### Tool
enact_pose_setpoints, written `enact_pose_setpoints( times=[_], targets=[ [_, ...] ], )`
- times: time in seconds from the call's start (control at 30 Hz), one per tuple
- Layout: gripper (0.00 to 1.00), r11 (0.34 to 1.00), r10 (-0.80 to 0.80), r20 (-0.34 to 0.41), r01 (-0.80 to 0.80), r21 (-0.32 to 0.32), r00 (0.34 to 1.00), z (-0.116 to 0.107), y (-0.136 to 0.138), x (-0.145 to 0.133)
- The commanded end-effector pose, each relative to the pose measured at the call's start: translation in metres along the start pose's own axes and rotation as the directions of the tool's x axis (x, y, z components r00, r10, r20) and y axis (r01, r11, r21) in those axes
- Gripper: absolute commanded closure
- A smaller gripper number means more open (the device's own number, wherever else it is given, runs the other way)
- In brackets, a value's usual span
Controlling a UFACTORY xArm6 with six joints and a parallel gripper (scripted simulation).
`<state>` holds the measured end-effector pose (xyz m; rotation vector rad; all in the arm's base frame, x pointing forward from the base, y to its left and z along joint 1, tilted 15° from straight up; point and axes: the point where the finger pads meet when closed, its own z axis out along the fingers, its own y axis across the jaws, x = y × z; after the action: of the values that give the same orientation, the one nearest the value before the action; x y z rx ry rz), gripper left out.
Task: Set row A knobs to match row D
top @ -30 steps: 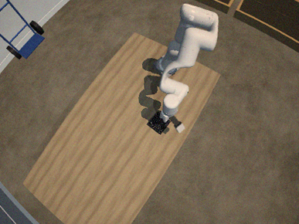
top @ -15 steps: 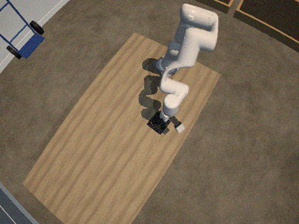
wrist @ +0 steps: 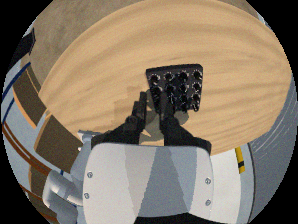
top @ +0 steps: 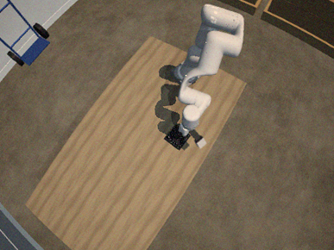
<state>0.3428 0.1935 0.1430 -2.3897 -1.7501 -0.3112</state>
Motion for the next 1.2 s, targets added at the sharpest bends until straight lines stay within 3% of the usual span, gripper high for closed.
enact_pose_setpoints(
  times=[0.0,0.53,1.17],
  targets=[
    [0.81,1.0,0.0,-0.002,0.0,-0.003,1.0,-0.001,0.001,0.001],
    [0.81,1.0,0.0,-0.002,0.0,-0.003,1.0,0.001,0.001,0.001],
    [0.81,1.0,0.0,-0.002,0.0,-0.003,1.0,0.019,0.001,0.001]
  ],
)
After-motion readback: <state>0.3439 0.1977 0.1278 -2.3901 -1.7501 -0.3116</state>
